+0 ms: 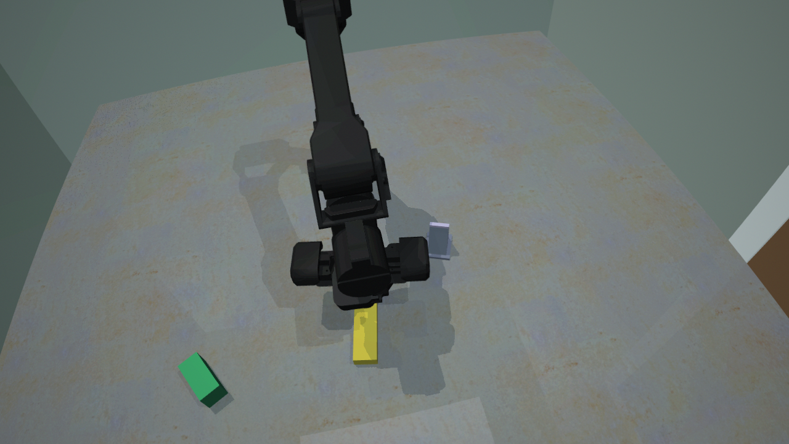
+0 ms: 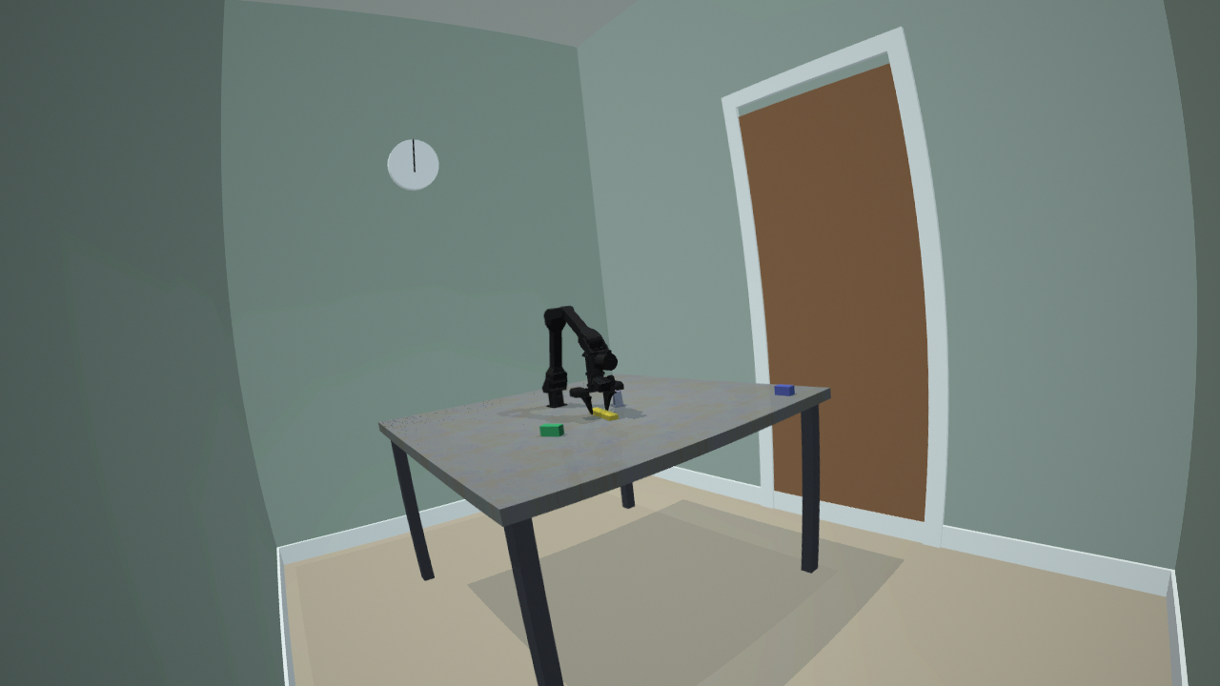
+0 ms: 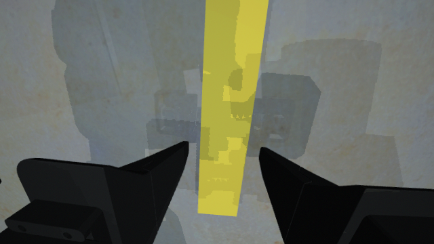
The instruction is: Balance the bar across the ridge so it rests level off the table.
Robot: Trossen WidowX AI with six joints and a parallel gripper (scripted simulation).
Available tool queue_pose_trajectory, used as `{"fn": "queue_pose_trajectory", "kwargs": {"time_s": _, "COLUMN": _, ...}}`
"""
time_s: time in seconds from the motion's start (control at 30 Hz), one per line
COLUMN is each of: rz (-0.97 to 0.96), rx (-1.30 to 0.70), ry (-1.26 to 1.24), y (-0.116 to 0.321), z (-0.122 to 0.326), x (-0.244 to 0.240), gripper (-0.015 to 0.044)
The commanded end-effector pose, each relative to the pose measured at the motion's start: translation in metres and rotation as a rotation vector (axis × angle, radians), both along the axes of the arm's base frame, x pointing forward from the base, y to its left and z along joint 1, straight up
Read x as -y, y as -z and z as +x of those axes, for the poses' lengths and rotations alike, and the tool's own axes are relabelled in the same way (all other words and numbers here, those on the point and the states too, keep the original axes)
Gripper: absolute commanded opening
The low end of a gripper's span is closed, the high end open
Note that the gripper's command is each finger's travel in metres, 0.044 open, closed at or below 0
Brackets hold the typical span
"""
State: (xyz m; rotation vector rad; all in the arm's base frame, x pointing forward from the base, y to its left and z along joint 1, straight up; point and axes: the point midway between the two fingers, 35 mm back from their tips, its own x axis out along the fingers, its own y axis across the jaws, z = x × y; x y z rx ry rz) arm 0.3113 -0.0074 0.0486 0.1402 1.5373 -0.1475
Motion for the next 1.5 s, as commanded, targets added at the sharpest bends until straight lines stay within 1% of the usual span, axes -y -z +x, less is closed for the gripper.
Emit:
{"fn": "queue_pose_trajectory", "kwargs": {"time_s": 0.0, "rz": 0.0, "rx": 0.0, "ry": 0.0, "y": 0.0, "z": 0.0, "x": 0.0, "gripper": 0.0184}}
{"fn": "queue_pose_trajectory", "kwargs": {"time_s": 0.07, "rz": 0.0, "rx": 0.0, "ry": 0.0, "y": 0.0, "z": 0.0, "x": 0.0, "gripper": 0.0131}}
{"fn": "queue_pose_trajectory", "kwargs": {"time_s": 0.3, "rz": 0.0, "rx": 0.0, "ry": 0.0, "y": 0.0, "z": 0.0, "x": 0.0, "gripper": 0.0085}}
{"fn": "queue_pose_trajectory", "kwargs": {"time_s": 0.4, "rz": 0.001, "rx": 0.0, "ry": 0.0, "y": -0.004, "z": 0.001, "x": 0.0, "gripper": 0.0006}}
{"fn": "queue_pose_trajectory", "kwargs": {"time_s": 0.43, "rz": 0.001, "rx": 0.0, "ry": 0.0, "y": -0.006, "z": 0.001, "x": 0.0, "gripper": 0.0}}
{"fn": "queue_pose_trajectory", "kwargs": {"time_s": 1.47, "rz": 0.006, "rx": -0.002, "ry": 0.005, "y": -0.085, "z": 0.001, "x": -0.001, "gripper": 0.0}}
